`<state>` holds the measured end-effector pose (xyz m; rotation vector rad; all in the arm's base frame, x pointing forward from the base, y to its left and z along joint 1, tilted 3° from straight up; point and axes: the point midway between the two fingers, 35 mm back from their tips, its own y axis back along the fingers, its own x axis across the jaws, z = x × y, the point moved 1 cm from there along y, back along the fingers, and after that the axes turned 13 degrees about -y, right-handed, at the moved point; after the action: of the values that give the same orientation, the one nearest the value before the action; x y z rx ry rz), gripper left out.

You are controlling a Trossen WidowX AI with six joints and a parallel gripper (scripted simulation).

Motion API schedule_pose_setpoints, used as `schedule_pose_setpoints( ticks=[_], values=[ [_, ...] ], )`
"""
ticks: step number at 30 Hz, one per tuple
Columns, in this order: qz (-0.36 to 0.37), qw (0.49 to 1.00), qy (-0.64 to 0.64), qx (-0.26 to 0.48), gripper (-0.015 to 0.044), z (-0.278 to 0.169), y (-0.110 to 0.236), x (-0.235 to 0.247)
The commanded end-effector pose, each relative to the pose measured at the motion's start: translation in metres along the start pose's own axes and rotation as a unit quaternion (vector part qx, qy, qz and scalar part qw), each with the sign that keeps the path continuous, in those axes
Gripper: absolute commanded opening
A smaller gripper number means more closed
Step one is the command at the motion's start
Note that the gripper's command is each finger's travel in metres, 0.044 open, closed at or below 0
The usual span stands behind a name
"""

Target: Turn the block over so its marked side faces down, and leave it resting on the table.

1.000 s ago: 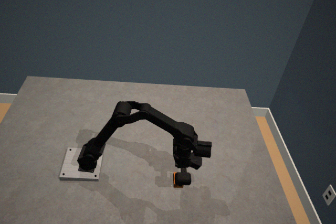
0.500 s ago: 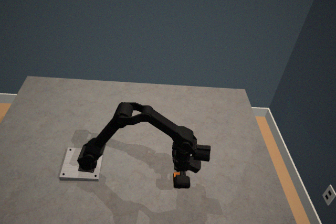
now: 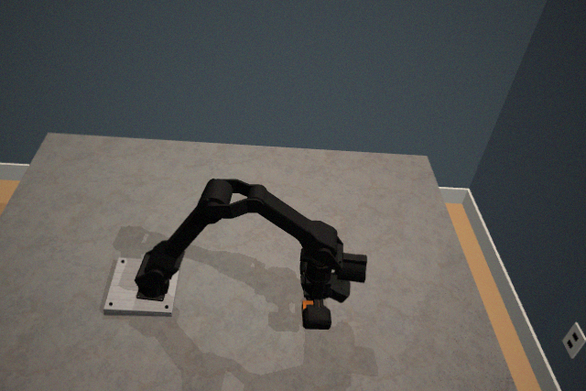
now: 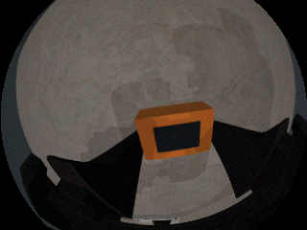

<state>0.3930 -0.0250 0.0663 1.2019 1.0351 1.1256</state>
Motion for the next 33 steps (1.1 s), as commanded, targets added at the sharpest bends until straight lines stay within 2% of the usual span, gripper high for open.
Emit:
schedule_pose_setpoints(
  ticks=[1, 9, 15, 21, 33],
  values=[
    [-0.002, 1.0, -0.001, 0.002, 0.0215, 0.0, -0.002, -0.001],
    [-0.002, 1.0, -0.001, 0.002, 0.0162, 0.0, -0.002, -0.001],
    [-0.002, 1.0, -0.001, 0.002, 0.0005, 0.0, 0.024, 0.0],
    [0.0, 1.0, -0.001, -0.003, 0.0, 0.0, 0.028, 0.0],
    [0.021, 0.996, -0.004, -0.087, 0.0, 0.002, 0.02, -0.001]
  ],
)
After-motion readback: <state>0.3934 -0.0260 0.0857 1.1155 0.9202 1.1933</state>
